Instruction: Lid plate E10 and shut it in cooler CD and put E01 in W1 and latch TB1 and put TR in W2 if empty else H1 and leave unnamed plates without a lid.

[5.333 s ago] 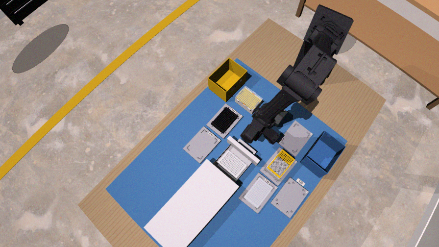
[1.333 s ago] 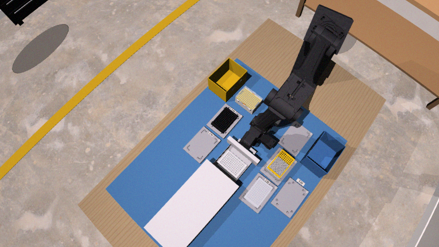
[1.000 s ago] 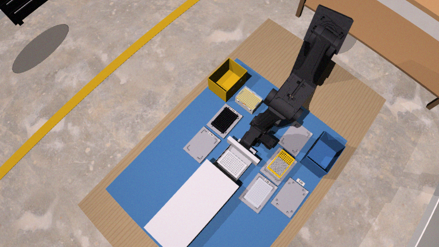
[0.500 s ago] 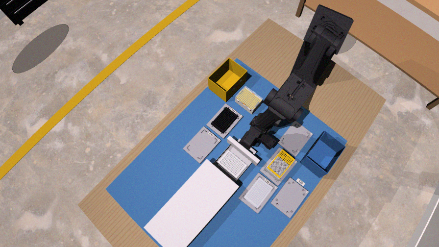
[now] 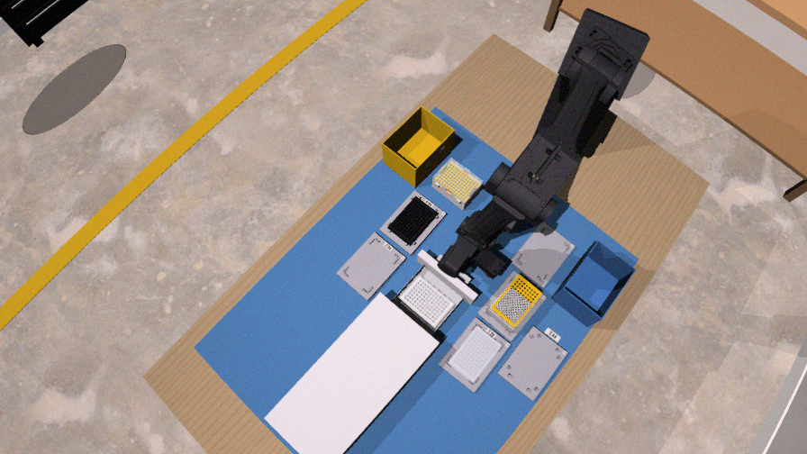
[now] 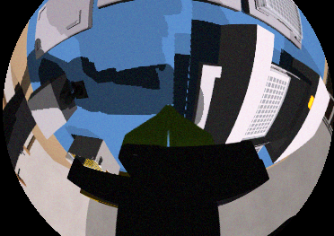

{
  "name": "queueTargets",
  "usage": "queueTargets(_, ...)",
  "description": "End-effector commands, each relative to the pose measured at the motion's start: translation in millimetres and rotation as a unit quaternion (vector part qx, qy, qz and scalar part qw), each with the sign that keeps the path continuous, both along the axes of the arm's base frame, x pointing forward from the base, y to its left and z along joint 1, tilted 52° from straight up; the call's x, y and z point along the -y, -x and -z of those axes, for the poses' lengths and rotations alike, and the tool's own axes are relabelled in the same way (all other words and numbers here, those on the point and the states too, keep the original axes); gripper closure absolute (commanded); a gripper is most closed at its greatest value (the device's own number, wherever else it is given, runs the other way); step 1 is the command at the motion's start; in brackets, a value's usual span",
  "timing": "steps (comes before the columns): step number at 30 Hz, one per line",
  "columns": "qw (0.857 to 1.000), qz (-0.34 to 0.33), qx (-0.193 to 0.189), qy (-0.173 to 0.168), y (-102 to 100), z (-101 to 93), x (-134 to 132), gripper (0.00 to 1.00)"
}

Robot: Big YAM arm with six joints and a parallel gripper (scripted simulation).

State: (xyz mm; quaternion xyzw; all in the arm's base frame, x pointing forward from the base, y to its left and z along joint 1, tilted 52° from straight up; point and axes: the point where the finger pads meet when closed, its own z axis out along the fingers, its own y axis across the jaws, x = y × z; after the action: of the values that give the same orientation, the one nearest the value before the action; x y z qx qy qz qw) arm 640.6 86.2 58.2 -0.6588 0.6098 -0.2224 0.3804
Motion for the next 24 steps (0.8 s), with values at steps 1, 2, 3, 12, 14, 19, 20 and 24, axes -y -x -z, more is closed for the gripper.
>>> queueTargets(1,1.000,0.004,0.009,-0.004,-2.5,-20.9,3.9,1.00)
queueTargets(2,1.000,0.004,0.009,-0.004,-2.5,-20.9,3.9,1.00)
queueTargets(3,1.000,0.004,0.005,-0.003,-1.5,-17.2,4.7,1.00)
queueTargets(12,1.000,0.003,0.011,-0.002,-11.0,-32.0,6.0,1.00)
queueTargets(14,1.000,0.003,0.011,-0.001,-12.7,-34.3,6.2,1.00)
queueTargets(19,1.000,0.004,0.010,-0.001,-15.3,-35.8,8.2,1.00)
queueTargets(20,1.000,0.002,0.009,0.000,-15.8,-35.8,6.2,1.00)
queueTargets(24,1.000,0.003,0.011,0.000,-19.5,-42.0,8.2,1.00)
